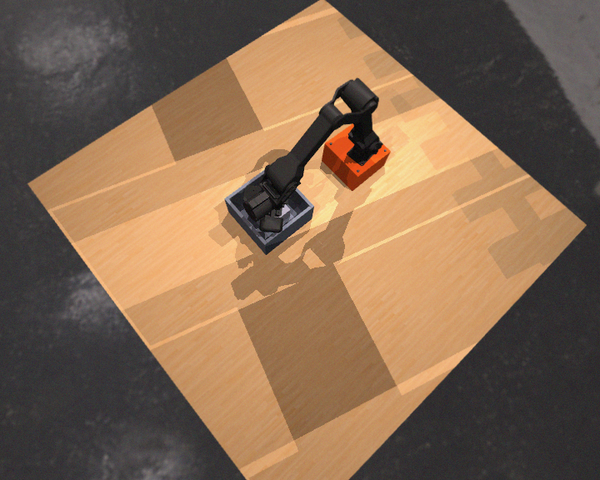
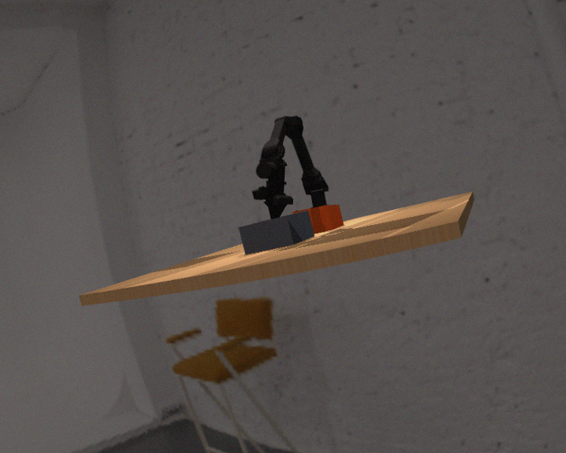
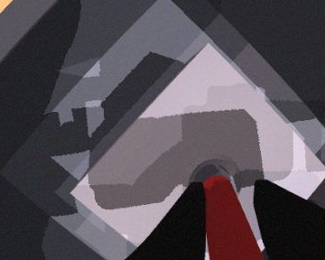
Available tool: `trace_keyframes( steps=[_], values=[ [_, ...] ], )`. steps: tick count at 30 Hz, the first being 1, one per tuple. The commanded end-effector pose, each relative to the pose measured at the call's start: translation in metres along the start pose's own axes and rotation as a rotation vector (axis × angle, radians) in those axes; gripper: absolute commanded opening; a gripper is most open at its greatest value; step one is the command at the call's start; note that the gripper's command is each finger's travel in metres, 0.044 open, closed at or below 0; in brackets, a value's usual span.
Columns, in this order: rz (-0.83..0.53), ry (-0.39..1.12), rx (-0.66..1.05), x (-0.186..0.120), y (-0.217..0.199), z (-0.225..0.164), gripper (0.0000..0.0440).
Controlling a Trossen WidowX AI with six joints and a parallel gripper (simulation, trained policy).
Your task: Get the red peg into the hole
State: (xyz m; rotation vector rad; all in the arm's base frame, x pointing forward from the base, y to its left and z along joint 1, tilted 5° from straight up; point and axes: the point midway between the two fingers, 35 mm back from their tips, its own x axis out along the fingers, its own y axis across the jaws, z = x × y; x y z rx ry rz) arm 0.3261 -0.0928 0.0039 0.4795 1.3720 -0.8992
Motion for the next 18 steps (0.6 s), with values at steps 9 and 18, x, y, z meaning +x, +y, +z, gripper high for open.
trace_keyframes(
  steps=[9, 18],
  values=[
    [0.056, 0.035, -0.075, 0.012, 0.008, 0.018, 0.0208],
    [0.126, 0.068, -0.066, 0.007, 0.030, 0.043, 0.0375]
  ],
)
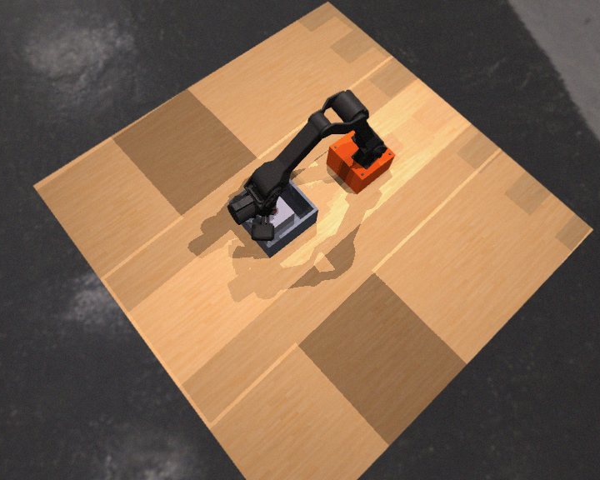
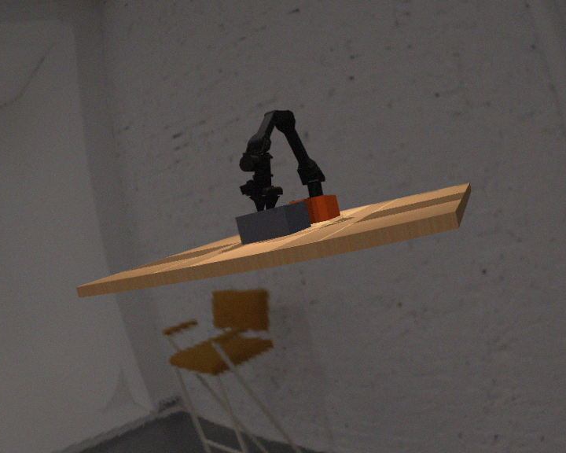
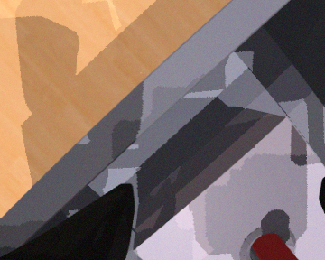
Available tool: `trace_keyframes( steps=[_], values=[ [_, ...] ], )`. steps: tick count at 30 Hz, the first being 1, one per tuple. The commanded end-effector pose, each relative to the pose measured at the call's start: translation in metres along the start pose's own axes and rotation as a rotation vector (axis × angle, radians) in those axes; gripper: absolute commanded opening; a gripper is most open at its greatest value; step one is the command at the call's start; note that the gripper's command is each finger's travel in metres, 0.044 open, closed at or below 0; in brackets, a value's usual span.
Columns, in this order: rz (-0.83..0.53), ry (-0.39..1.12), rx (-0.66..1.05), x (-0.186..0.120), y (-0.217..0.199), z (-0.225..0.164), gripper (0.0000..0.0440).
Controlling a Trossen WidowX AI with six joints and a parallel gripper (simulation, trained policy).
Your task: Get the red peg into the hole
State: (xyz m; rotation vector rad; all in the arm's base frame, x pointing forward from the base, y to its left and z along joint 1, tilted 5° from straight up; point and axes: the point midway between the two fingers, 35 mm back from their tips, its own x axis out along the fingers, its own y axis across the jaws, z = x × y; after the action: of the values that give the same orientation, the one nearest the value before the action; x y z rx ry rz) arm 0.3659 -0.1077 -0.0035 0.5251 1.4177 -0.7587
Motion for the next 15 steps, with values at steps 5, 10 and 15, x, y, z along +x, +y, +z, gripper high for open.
trace_keyframes(
  steps=[5, 10, 15],
  values=[
    [0.098, -0.004, 0.008, -0.011, 0.026, 0.026, 0.0440],
    [0.169, -0.024, 0.003, -0.021, 0.045, 0.041, 0.0440],
    [0.170, -0.025, 0.003, -0.021, 0.045, 0.042, 0.0440]
  ],
)
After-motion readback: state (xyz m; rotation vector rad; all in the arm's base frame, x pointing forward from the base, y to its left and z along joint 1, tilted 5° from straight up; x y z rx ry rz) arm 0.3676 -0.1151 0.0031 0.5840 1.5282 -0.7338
